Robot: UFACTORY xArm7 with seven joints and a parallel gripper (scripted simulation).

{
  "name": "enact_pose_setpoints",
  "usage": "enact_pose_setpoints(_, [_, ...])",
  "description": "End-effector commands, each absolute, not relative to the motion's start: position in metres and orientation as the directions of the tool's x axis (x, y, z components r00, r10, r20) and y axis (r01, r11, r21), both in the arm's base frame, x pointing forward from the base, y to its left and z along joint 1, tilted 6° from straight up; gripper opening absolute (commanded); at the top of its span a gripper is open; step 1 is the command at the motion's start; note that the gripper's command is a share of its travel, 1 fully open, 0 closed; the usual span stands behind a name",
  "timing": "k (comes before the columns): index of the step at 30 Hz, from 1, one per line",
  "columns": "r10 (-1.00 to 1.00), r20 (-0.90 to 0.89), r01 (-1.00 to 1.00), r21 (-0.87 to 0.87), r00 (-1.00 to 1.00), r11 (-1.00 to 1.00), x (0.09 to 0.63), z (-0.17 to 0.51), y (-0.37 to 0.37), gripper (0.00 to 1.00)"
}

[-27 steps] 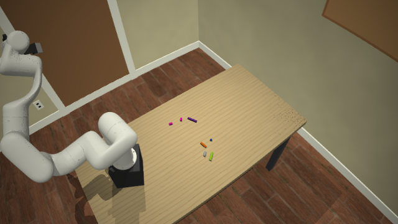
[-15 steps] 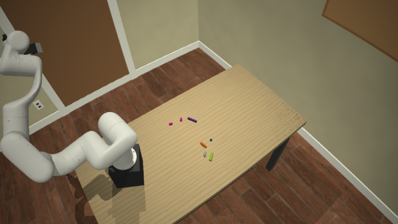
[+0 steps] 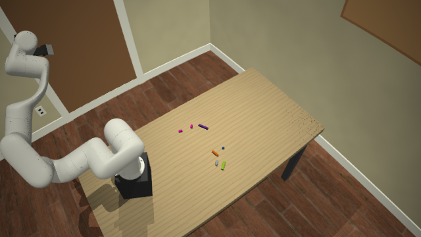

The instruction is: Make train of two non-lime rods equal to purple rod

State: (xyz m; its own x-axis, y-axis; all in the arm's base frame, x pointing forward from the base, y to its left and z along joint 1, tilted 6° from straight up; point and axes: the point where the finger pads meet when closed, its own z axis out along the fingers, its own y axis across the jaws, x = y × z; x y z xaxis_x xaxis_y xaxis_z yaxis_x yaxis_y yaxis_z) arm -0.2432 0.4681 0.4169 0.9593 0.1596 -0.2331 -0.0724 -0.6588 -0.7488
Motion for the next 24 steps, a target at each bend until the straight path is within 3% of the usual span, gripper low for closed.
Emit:
enact_pose_setpoints(1, [0.088,-0.230,-0.113,-0.731,0.969,-0.673,-0.212,0.399,0.492,1.00])
enact_pose_setpoints(24, [-0.251,-0.208,-0.326,-0.628,0.945,-0.706,-0.044,0.304,0.549,1.00])
